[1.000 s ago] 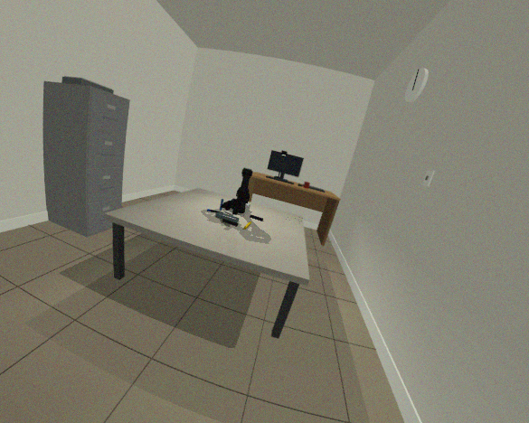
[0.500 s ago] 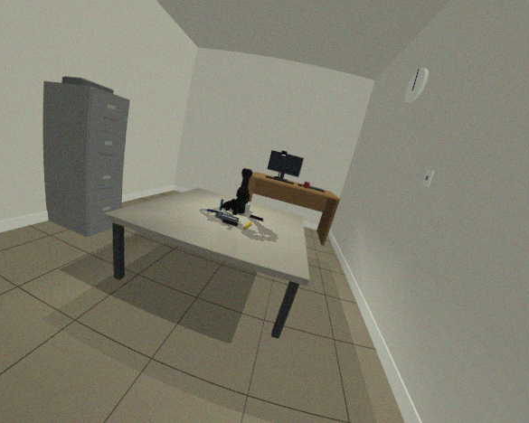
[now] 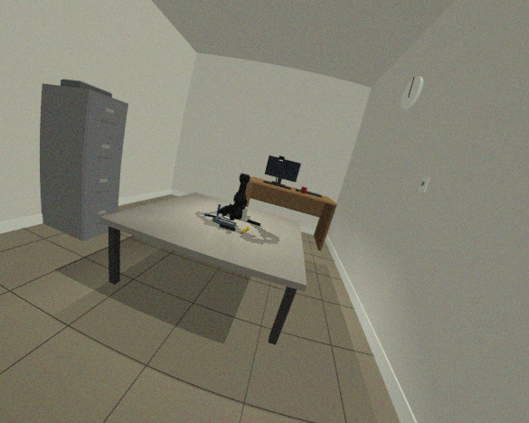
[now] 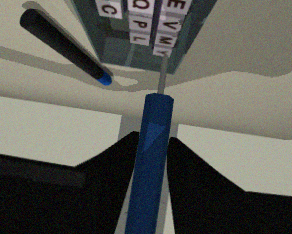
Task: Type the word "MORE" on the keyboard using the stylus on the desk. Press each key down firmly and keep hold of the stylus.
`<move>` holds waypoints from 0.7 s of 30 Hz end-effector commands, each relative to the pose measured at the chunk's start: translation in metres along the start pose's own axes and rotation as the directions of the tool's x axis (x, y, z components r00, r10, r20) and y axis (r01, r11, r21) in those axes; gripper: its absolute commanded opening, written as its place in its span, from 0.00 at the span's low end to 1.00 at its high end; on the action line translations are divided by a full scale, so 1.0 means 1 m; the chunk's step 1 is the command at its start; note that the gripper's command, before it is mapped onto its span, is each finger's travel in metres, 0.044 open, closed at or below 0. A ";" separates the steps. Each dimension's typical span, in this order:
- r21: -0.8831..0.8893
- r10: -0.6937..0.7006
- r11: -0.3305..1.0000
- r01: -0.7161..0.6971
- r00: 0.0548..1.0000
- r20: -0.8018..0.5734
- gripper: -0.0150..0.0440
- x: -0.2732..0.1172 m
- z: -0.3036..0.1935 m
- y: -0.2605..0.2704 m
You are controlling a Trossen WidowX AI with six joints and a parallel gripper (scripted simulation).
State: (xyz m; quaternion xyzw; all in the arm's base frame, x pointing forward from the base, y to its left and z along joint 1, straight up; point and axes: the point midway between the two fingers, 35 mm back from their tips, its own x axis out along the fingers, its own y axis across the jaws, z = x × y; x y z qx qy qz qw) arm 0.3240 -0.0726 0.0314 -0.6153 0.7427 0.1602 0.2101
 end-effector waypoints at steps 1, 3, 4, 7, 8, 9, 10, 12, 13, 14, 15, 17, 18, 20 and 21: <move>0.001 -0.004 1.000 0.004 1.000 -0.004 0.39 0.002 0.002 -0.001; 0.001 -0.004 1.000 0.004 1.000 -0.004 0.39 0.002 0.003 -0.001; 0.001 -0.004 1.000 0.004 1.000 -0.004 0.39 0.003 0.004 -0.001; 0.001 -0.004 1.000 0.004 1.000 -0.004 0.39 0.004 0.006 -0.001; 0.001 -0.004 1.000 0.004 1.000 -0.004 0.39 0.004 0.006 -0.001; 0.001 -0.004 1.000 0.004 1.000 -0.004 0.39 0.004 0.006 -0.001; 0.001 -0.004 1.000 0.004 1.000 -0.004 0.39 0.004 0.006 -0.001; 0.001 -0.004 1.000 0.004 1.000 -0.004 0.39 0.004 0.007 -0.001; 0.001 -0.004 1.000 0.004 1.000 -0.004 0.39 0.005 0.008 -0.001; 0.001 -0.004 1.000 0.004 1.000 -0.004 0.39 0.005 0.008 -0.001; 0.001 -0.004 1.000 0.004 1.000 -0.004 0.39 0.005 0.009 -0.001; 0.001 -0.004 1.000 0.004 1.000 -0.004 0.39 0.006 0.010 -0.001; 0.001 -0.004 1.000 0.004 1.000 -0.004 0.39 0.006 0.010 -0.001; 0.001 -0.004 1.000 0.004 1.000 -0.004 0.39 0.007 0.011 -0.001; 0.001 -0.004 1.000 0.004 1.000 -0.004 0.39 0.007 0.011 -0.001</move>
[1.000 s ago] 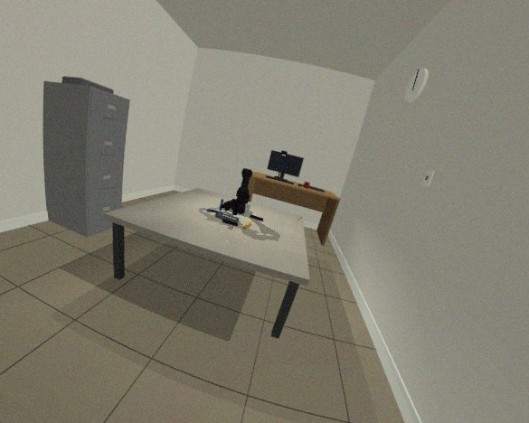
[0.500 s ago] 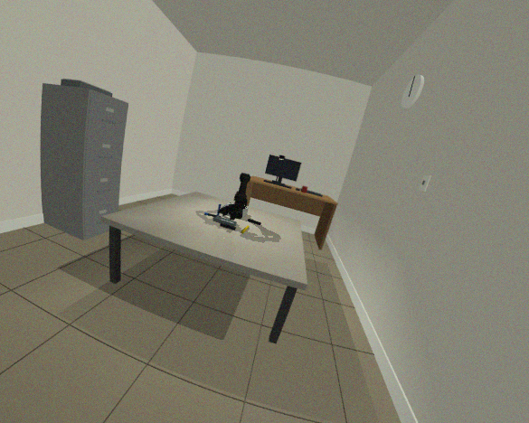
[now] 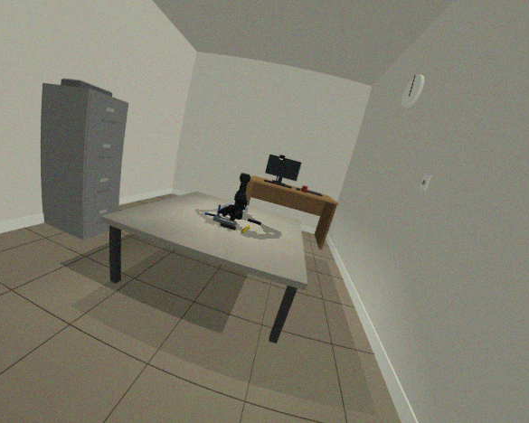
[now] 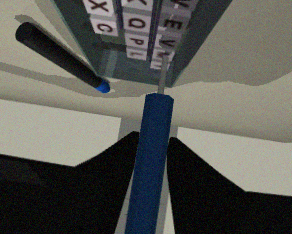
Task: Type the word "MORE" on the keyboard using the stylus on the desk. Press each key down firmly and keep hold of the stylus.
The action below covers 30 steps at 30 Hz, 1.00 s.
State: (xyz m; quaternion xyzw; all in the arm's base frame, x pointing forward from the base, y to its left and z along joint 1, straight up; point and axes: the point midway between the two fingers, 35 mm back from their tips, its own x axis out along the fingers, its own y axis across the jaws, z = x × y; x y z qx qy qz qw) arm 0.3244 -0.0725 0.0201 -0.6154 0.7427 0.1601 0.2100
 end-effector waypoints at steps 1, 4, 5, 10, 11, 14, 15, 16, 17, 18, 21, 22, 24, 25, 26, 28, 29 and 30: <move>0.001 -0.004 1.000 0.004 1.000 -0.004 0.39 0.001 0.002 0.000; 0.001 -0.004 1.000 0.004 1.000 -0.004 0.39 0.002 0.003 0.000; 0.001 -0.004 1.000 0.004 1.000 -0.004 0.39 0.002 0.003 0.000; 0.001 -0.004 1.000 0.004 1.000 -0.004 0.39 0.002 0.002 0.000; 0.001 -0.004 1.000 0.004 1.000 -0.004 0.39 0.002 0.002 0.000; 0.001 -0.004 1.000 0.004 1.000 -0.004 0.39 0.002 0.002 0.000; 0.001 -0.004 1.000 0.004 1.000 -0.004 0.39 0.001 0.001 0.000; 0.001 -0.004 1.000 0.004 1.000 -0.004 0.39 0.000 0.000 -0.001; 0.001 -0.004 1.000 0.004 1.000 -0.004 0.39 -0.002 -0.003 -0.001; 0.001 -0.004 1.000 0.004 1.000 -0.004 0.39 -0.004 -0.007 -0.001; 0.001 -0.004 1.000 0.004 1.000 -0.004 0.39 -0.012 -0.022 -0.001; 0.001 -0.004 1.000 0.004 1.000 -0.004 0.39 -0.016 -0.027 -0.001; 0.001 -0.004 1.000 0.004 1.000 -0.004 0.39 -0.018 -0.032 -0.001; 0.001 -0.004 1.000 0.004 1.000 -0.004 0.39 -0.018 -0.032 -0.001; 0.001 -0.004 1.000 0.004 1.000 -0.004 0.39 -0.018 -0.032 -0.001; 0.001 -0.004 1.000 0.004 1.000 -0.004 0.39 -0.018 -0.032 -0.001; 0.001 -0.004 1.000 0.004 1.000 -0.004 0.39 -0.018 -0.032 -0.001; 0.001 -0.006 1.000 0.006 1.000 0.000 0.40 -0.017 -0.028 0.000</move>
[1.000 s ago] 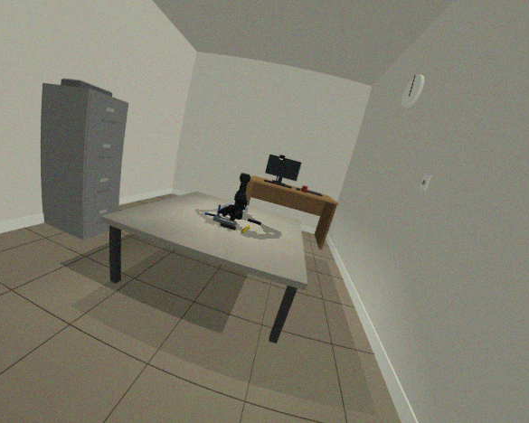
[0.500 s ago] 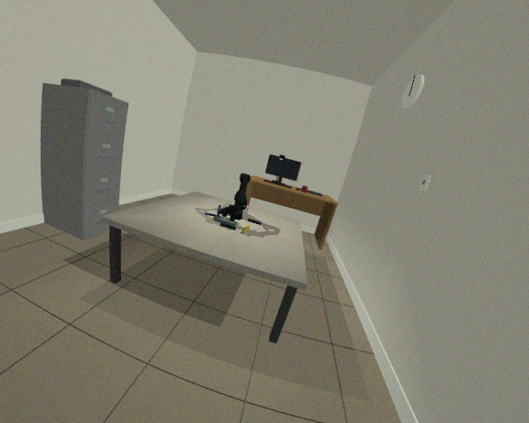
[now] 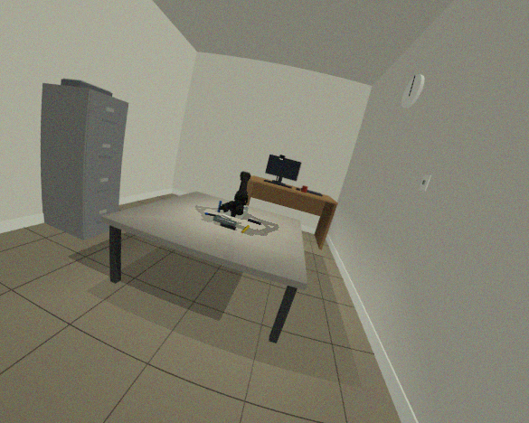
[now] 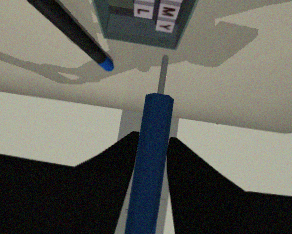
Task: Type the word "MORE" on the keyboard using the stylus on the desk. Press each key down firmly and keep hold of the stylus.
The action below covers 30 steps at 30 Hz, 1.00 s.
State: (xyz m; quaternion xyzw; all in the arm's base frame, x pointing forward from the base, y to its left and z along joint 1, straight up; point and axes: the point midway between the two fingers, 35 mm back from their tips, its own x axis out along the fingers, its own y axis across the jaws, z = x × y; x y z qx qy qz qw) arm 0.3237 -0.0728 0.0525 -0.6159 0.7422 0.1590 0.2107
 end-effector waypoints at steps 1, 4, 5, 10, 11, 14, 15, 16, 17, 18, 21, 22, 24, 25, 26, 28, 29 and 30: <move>-0.007 -0.013 1.000 0.013 1.000 0.001 0.39 -0.002 0.001 0.001; -0.040 -0.067 0.997 0.067 0.998 0.006 0.35 -0.012 0.004 0.005; -0.051 -0.085 0.995 0.086 0.996 0.008 0.34 -0.016 0.004 0.007; -0.107 -0.178 0.978 0.179 0.984 0.019 0.28 -0.032 0.009 0.016; -0.118 -0.196 0.973 0.198 0.980 0.021 0.27 -0.035 0.010 0.018; -0.150 -0.251 0.956 0.252 0.968 0.029 0.25 -0.043 0.012 0.025; -0.161 -0.268 0.949 0.270 0.963 0.032 0.25 -0.046 0.013 0.027; -0.171 -0.286 0.942 0.288 0.958 0.035 0.25 -0.049 0.014 0.029; -0.182 -0.304 0.935 0.305 0.952 0.038 0.25 -0.052 0.014 0.031; -0.192 -0.321 0.927 0.323 0.946 0.041 0.25 -0.054 0.015 0.034; -0.222 -0.372 0.901 0.374 0.927 0.050 0.25 -0.061 0.017 0.041; -0.232 -0.389 0.891 0.390 0.920 0.053 0.25 -0.064 0.018 0.043; -0.250 -0.419 0.872 0.420 0.906 0.059 0.25 -0.068 0.019 0.048; -0.255 -0.427 0.867 0.428 0.902 0.061 0.25 -0.069 0.020 0.049; -0.256 -0.430 0.865 0.430 0.901 0.062 0.25 -0.069 0.020 0.049; -0.256 -0.430 0.865 0.430 0.901 0.062 0.25 -0.069 0.020 0.049; -0.256 -0.430 0.865 0.430 0.901 0.062 0.25 -0.069 0.020 0.049; -0.256 -0.430 0.865 0.430 0.901 0.062 0.25 -0.069 0.020 0.049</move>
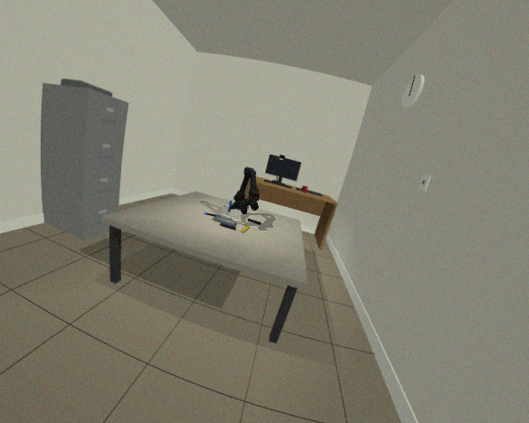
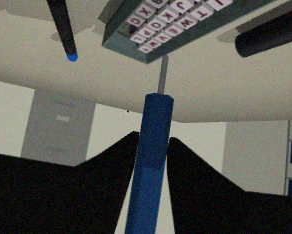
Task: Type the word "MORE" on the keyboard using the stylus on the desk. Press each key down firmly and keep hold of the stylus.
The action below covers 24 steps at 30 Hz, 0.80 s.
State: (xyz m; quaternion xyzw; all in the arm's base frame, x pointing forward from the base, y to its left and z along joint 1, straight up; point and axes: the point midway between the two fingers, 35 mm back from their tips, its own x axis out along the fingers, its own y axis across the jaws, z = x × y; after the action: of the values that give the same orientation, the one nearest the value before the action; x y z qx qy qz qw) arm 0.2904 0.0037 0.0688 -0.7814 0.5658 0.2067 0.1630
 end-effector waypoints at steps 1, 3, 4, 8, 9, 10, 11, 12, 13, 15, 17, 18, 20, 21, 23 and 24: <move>-0.013 -0.017 1.000 0.017 1.000 -0.007 0.25 -0.002 0.000 0.002; -0.013 -0.017 1.000 0.017 1.000 -0.007 0.25 -0.002 0.000 0.002; -0.013 -0.017 1.000 0.017 1.000 -0.007 0.25 -0.002 0.000 0.002; -0.013 -0.017 1.000 0.017 1.000 -0.007 0.25 0.002 0.007 0.002; -0.013 -0.017 1.000 0.017 1.000 -0.007 0.25 0.004 0.010 0.002; -0.013 -0.017 1.000 0.017 1.000 -0.007 0.25 0.005 0.012 0.002; -0.013 -0.017 1.000 0.017 1.000 -0.007 0.25 0.005 0.013 0.002; -0.013 -0.017 1.000 0.017 1.000 -0.007 0.25 0.005 0.013 0.002; -0.013 -0.017 1.000 0.017 1.000 -0.007 0.25 0.005 0.013 0.002; -0.013 -0.017 1.000 0.017 1.000 -0.007 0.25 0.007 0.015 0.002; -0.013 -0.017 1.000 0.017 1.000 -0.007 0.25 0.009 0.019 0.002; -0.013 -0.017 1.000 0.017 1.000 -0.007 0.25 0.011 0.023 0.002; -0.013 -0.017 1.000 0.017 1.000 -0.007 0.25 0.015 0.029 0.002; -0.013 -0.017 1.000 0.017 1.000 -0.007 0.25 0.015 0.030 0.002; -0.013 -0.017 1.000 0.017 1.000 -0.007 0.25 0.015 0.030 0.002; -0.013 -0.017 1.000 0.017 1.000 -0.007 0.25 0.015 0.030 0.002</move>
State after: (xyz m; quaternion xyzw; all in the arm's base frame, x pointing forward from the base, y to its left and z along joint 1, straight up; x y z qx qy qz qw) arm 0.2887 0.0057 0.0391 -0.7868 0.5589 0.2073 0.1599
